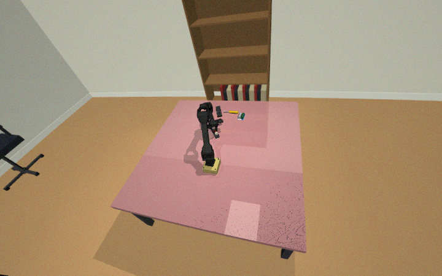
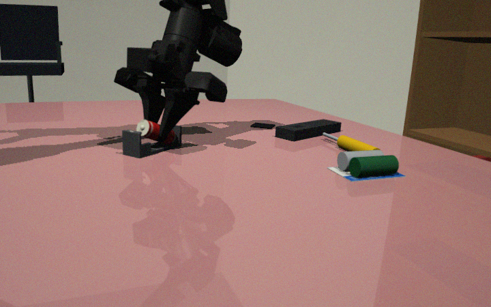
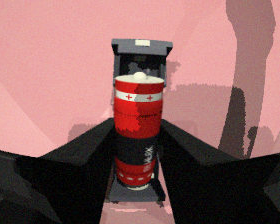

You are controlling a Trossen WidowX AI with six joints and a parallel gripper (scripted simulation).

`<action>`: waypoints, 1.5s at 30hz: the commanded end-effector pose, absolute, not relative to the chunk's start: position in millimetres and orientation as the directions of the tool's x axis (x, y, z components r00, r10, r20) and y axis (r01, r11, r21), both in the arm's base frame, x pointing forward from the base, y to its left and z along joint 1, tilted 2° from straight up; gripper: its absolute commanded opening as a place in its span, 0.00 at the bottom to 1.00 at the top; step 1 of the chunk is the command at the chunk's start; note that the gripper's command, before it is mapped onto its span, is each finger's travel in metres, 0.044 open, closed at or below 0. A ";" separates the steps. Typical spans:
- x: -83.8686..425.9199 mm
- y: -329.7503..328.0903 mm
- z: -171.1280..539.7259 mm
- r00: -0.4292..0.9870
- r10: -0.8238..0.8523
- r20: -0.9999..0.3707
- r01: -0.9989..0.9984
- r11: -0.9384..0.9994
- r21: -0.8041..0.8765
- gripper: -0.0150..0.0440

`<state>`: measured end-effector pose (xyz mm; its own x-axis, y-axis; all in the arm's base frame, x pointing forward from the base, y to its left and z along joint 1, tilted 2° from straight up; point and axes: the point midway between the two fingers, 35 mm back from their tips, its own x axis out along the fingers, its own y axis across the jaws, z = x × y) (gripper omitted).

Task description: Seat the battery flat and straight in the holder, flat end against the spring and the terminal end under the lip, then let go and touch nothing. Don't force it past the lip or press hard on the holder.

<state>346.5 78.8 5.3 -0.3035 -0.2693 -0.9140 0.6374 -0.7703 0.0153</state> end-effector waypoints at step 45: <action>343.2 75.9 -1.8 -0.136 -0.119 -0.984 0.635 -0.773 0.006 0.40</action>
